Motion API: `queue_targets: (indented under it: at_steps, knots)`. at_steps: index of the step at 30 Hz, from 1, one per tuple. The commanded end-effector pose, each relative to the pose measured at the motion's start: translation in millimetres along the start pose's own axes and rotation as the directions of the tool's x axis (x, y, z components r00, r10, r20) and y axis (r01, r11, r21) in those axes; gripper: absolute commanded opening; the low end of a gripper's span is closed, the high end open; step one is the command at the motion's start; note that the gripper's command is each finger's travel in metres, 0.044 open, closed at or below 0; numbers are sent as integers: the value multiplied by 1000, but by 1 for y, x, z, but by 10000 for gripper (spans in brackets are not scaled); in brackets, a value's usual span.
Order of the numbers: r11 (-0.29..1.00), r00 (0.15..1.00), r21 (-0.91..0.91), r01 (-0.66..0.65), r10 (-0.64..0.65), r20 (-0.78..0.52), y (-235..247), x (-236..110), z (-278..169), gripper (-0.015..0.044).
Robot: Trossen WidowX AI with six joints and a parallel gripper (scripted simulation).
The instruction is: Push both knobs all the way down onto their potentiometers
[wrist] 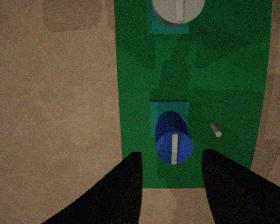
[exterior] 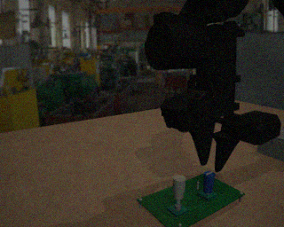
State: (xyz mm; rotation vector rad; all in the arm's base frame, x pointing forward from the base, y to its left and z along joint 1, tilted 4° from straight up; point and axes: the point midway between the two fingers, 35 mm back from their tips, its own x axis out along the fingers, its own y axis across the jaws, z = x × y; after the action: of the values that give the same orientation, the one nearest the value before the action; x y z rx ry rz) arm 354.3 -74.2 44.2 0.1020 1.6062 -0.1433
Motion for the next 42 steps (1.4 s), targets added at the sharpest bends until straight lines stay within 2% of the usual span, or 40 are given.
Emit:
queue_targets:
  at_steps: [1, 3, 16, 21, 42]
  knots:
    - [999, 1000, -32, -11, 11, 21, 4, -8, 5, 53]
    - [1000, 1000, -29, -10, 11, 20, 3, -11, 9, 0]
    - [1000, 1000, 19, 7, -7, 4, -2, -50, 64, 0]
    - [1000, 1000, 19, 7, -7, 4, -3, -30, 64, 0]
    - [1000, 1000, 19, 7, -8, 4, -3, -9, 64, 0]
